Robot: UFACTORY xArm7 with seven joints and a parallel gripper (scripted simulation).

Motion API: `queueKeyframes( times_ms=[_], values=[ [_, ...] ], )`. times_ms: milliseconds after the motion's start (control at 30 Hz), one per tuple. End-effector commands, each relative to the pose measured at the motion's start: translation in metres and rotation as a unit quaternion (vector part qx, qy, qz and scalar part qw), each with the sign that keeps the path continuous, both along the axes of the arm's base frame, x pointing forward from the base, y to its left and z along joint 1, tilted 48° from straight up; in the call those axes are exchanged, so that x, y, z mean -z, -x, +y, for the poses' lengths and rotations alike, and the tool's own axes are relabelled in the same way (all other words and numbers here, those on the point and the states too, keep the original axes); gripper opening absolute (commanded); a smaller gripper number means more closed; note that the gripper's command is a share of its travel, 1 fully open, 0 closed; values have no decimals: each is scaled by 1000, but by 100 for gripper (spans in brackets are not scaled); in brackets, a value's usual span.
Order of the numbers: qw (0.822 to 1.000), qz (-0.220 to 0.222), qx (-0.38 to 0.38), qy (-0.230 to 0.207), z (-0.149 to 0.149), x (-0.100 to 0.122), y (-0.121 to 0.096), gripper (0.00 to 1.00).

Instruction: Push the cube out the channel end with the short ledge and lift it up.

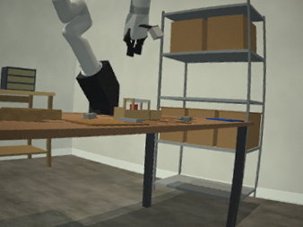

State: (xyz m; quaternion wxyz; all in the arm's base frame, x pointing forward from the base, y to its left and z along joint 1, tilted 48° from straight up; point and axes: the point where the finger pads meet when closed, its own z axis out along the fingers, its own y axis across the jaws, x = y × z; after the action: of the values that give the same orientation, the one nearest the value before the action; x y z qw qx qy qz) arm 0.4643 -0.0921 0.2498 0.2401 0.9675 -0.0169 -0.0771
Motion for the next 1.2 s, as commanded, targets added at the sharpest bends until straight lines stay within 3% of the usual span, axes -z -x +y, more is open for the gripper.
queueKeyframes(
  times_ms=[0,233,300,367,467,633,700,733,867,900,1033,1067,1167],
  values=[
    [998,-34,34,31,-23,0,6,0],
    [978,-132,120,109,-83,7,31,0],
    [978,-132,120,109,-83,7,31,0],
    [961,-182,156,138,-107,13,47,0],
    [951,-208,173,150,-117,17,56,0],
    [919,-281,217,172,-140,33,86,0],
    [919,-281,217,172,-140,33,86,0],
    [909,-302,229,174,-145,39,97,0],
    [909,-302,229,174,-145,39,97,0],
    [899,-322,241,174,-148,46,107,0],
    [899,-322,241,174,-148,46,107,0],
    [889,-340,252,173,-149,53,117,0],
    [889,-340,252,173,-149,53,117,0]
  ],
)
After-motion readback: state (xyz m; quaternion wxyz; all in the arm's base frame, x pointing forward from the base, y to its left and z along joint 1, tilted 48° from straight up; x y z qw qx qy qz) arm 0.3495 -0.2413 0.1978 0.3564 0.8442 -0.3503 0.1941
